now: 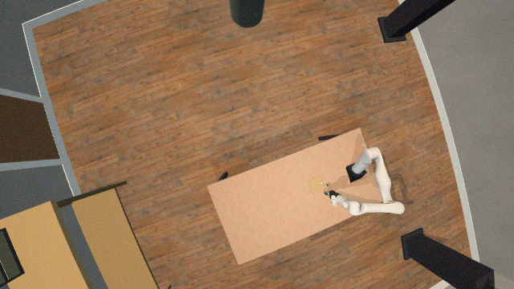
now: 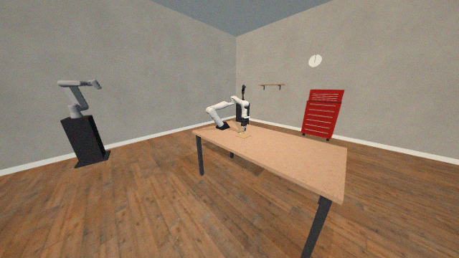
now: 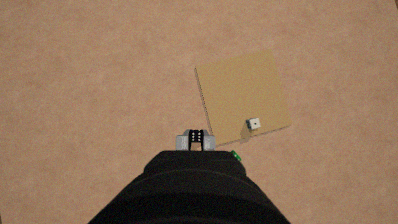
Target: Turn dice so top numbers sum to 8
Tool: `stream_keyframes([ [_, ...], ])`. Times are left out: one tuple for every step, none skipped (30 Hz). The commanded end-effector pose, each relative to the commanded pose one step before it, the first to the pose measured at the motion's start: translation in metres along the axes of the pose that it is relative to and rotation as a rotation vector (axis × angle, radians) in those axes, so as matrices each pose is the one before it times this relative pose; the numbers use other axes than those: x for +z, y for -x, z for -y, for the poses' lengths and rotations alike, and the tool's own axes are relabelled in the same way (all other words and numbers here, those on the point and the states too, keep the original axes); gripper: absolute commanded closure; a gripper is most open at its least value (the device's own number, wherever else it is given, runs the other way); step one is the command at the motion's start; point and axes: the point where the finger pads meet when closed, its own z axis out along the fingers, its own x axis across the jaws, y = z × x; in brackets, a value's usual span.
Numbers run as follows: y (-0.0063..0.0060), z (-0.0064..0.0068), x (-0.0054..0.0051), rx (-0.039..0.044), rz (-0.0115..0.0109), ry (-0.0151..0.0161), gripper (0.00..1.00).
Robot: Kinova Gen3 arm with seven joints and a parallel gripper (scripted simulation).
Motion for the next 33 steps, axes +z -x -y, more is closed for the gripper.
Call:
stream_keyframes([
  [0.00549,-0.00150,-0.02913,-0.00061,0.01401,0.00179,0.66],
  [0.00000,0.00000,-0.00764,0.00000,0.00000,0.00000,0.66],
  [0.00000,0.00000,-0.00730,0.00000,0.00000,0.00000,0.66],
  [0.00000,0.00000,-0.00677,-0.00001,0.00000,0.00000,0.66],
  [0.00000,0.00000,-0.00604,0.00000,0.00000,0.00000,0.66],
  [0.00000,0.00000,-0.00516,0.00000,0.00000,0.00000,0.66],
  [0.00000,0.00000,-0.00417,0.00000,0.00000,0.00000,0.66],
  [0.00000,0.00000,-0.00313,0.00000,0.00000,0.00000,0.66],
  [0.00000,0.00000,-0.00211,0.00000,0.00000,0.00000,0.66],
  [0.00000,0.00000,0.00000,0.00000,0.00000,0.00000,0.66],
  [0.00000,0.00000,0.00000,0.00000,0.00000,0.00000,0.66],
  [-0.00001,0.00000,-0.00119,0.00001,0.00000,0.00000,0.66],
  [0.00000,0.00000,-0.00048,0.00000,0.00000,0.00000,0.66],
  [0.00000,0.00000,-0.00007,0.00000,0.00000,0.00000,0.66],
  [0.00000,0.00000,0.00000,0.00000,0.00000,0.00000,0.66],
  [0.00000,0.00000,0.00000,0.00000,0.00000,0.00000,0.66],
  [0.00000,0.00000,0.00000,0.00000,0.00000,0.00000,0.66],
  [0.00000,0.00000,0.00000,0.00000,0.00000,0.00000,0.66],
  [0.00000,0.00000,0.00000,0.00000,0.00000,0.00000,0.66],
  [0.00000,0.00000,0.00000,0.00000,0.00000,0.00000,0.66],
  [0.00000,0.00000,0.00000,-0.00001,0.00000,0.00000,0.66],
  [0.00000,0.00000,0.00000,-0.00005,0.00000,0.00000,0.66],
  [0.00001,0.00001,0.00000,-0.00014,0.00000,0.00000,0.66],
  [0.00001,0.00001,0.00000,-0.00027,0.00001,0.00000,0.66],
  [0.00002,0.00002,0.00000,-0.00044,0.00001,-0.00001,0.66],
  [0.00003,0.00002,0.00000,-0.00064,0.00001,-0.00001,0.66],
  [0.00000,0.00000,0.00000,0.00000,0.00000,0.00000,0.66],
  [0.00000,0.00000,0.00000,0.00000,0.00000,0.00000,0.66],
  [0.00004,0.00003,0.00000,-0.00089,0.00002,-0.00001,0.66],
  [0.00005,0.00004,-0.00001,-0.00116,0.00003,-0.00002,0.66],
  [0.00006,0.00005,-0.00001,-0.00147,0.00003,-0.00002,0.66],
  [0.00008,0.00007,-0.00001,-0.00182,0.00004,-0.00003,0.66],
  [0.00009,0.00008,-0.00001,-0.00219,0.00005,-0.00003,0.66],
])
